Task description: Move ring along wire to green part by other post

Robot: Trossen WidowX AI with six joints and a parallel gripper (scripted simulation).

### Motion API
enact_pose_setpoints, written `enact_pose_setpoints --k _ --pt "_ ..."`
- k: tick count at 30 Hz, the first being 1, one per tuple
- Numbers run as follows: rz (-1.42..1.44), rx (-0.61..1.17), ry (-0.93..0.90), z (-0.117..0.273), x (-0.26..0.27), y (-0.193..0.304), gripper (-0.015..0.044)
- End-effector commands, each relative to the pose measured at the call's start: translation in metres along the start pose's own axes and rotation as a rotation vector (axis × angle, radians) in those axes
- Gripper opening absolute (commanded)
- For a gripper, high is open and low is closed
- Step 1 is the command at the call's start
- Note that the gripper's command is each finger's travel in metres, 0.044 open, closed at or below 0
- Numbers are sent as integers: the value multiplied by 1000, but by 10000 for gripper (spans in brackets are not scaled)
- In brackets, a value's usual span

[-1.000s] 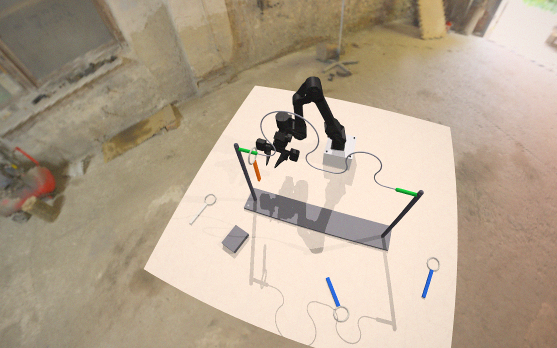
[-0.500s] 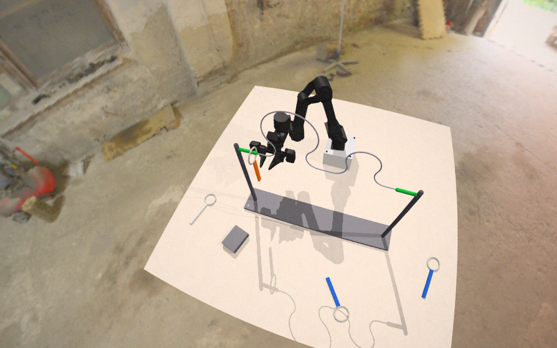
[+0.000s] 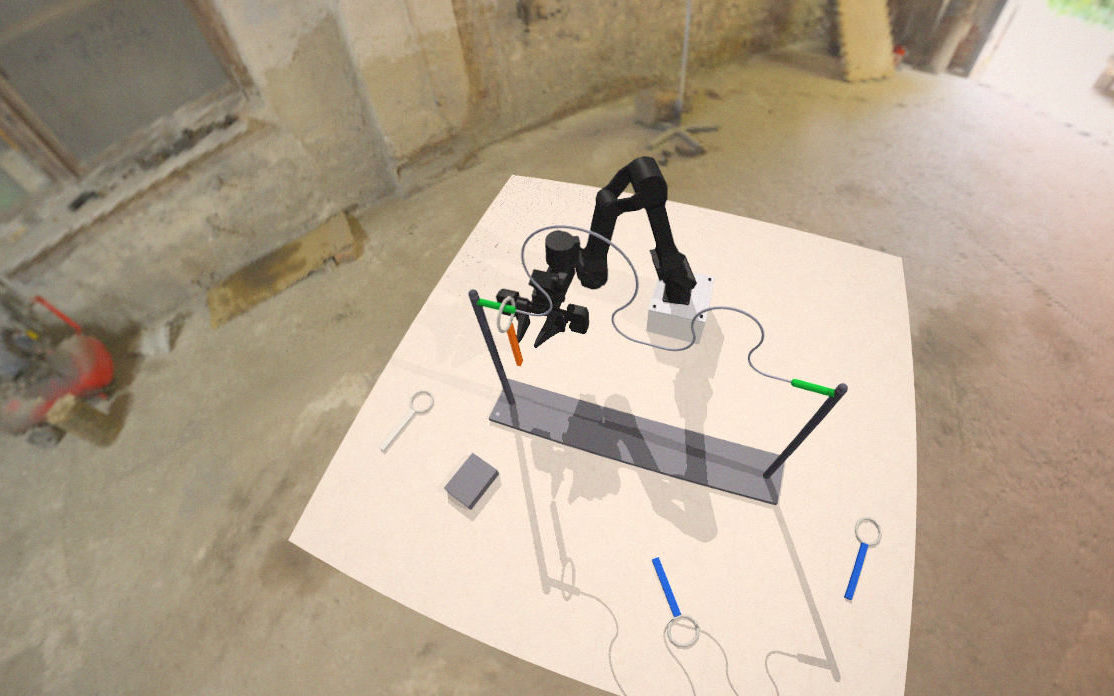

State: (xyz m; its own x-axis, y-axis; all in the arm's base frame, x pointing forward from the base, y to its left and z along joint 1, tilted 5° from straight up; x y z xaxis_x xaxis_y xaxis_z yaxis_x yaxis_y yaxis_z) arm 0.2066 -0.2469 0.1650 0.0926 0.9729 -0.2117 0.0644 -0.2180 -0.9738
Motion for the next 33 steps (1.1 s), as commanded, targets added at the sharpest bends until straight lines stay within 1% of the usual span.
enact_pose_setpoints --k 1,33 --pt "8 -4 4 -7 -3 -1 160" --pt "9 -7 5 -58 -3 -3 160"
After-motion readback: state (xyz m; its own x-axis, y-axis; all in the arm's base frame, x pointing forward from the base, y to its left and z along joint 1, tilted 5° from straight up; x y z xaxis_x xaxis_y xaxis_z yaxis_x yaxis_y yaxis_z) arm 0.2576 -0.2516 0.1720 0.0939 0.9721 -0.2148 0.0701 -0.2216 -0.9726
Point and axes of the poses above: the point midway between the two fingers, 35 mm back from their tips, its own z axis back along the fingers, its own x axis across the jaws, y = z × x, the point moved 5 cm from there along z, back along the fingers, and after that the axes turned 9 degrees about z, right-handed, at the moved point
